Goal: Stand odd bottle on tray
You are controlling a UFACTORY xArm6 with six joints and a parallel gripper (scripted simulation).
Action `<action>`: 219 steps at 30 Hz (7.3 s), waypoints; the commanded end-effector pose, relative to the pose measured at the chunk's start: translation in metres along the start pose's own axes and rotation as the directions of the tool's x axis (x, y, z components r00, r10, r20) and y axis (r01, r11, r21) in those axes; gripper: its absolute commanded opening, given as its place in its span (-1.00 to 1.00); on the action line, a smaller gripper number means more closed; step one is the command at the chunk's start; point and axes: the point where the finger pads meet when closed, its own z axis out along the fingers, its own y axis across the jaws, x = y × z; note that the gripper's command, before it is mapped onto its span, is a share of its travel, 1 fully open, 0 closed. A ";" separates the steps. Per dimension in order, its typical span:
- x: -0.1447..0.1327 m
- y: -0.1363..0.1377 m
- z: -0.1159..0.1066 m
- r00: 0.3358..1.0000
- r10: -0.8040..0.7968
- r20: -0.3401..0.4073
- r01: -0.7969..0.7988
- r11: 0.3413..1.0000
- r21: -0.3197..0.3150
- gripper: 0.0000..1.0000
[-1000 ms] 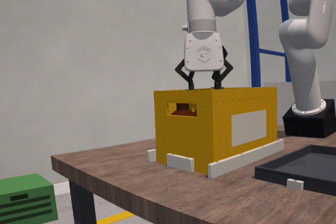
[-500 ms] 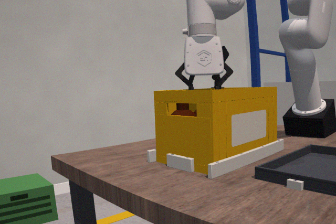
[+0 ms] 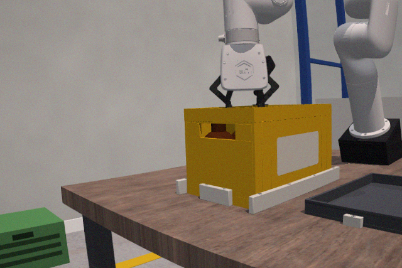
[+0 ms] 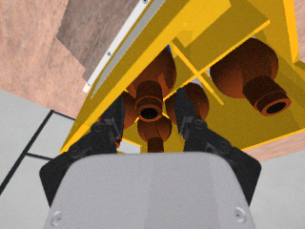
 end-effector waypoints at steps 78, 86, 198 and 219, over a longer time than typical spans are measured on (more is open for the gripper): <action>-0.001 -0.001 -0.001 1.000 0.000 0.001 0.000 1.000 0.003 0.30; -0.001 -0.001 -0.002 1.000 0.000 0.001 0.000 1.000 0.003 0.30; -0.063 0.063 -0.086 1.000 0.000 0.001 0.000 1.000 0.003 0.30; -0.063 0.063 -0.086 1.000 0.000 0.001 0.000 1.000 0.003 0.30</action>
